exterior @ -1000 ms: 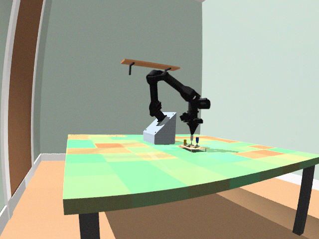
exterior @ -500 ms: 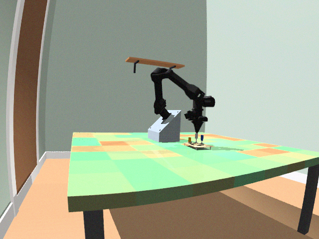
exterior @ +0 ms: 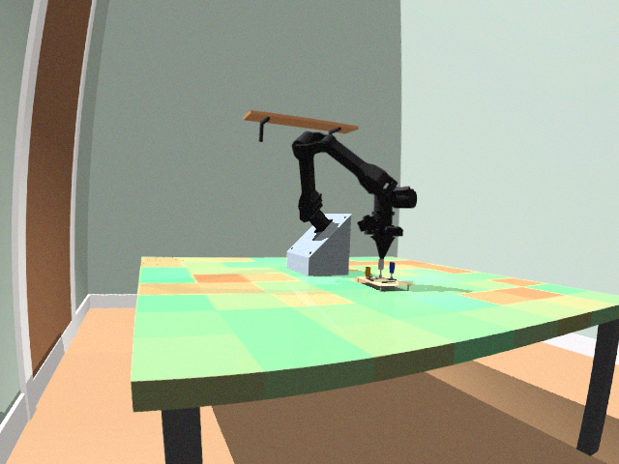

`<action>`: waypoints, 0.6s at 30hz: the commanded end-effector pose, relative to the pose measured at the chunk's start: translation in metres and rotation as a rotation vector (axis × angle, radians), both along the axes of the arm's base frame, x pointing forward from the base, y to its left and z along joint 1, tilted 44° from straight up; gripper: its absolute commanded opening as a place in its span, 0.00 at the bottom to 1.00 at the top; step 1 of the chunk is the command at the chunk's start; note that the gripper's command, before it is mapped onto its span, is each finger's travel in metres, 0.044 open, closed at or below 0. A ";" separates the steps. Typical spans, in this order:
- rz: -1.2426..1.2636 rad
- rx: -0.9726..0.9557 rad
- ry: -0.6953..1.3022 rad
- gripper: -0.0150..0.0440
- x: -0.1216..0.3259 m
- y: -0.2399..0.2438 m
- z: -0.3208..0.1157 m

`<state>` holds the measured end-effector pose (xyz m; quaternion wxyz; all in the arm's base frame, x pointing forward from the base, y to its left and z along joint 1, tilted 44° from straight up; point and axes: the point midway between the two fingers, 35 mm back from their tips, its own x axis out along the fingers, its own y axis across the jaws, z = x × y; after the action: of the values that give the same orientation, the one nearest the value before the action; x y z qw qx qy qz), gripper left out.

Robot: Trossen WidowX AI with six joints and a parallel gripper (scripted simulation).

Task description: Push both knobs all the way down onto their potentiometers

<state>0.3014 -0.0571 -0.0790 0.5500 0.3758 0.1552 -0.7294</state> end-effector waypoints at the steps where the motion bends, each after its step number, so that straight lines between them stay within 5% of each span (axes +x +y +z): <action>1: -0.027 -0.003 -0.002 0.25 -0.001 -0.013 -0.010; 18: -0.027 -0.003 -0.002 0.25 -0.002 -0.018 -0.015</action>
<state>0.3008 -0.0603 -0.0824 0.5522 0.3752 0.1565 -0.7279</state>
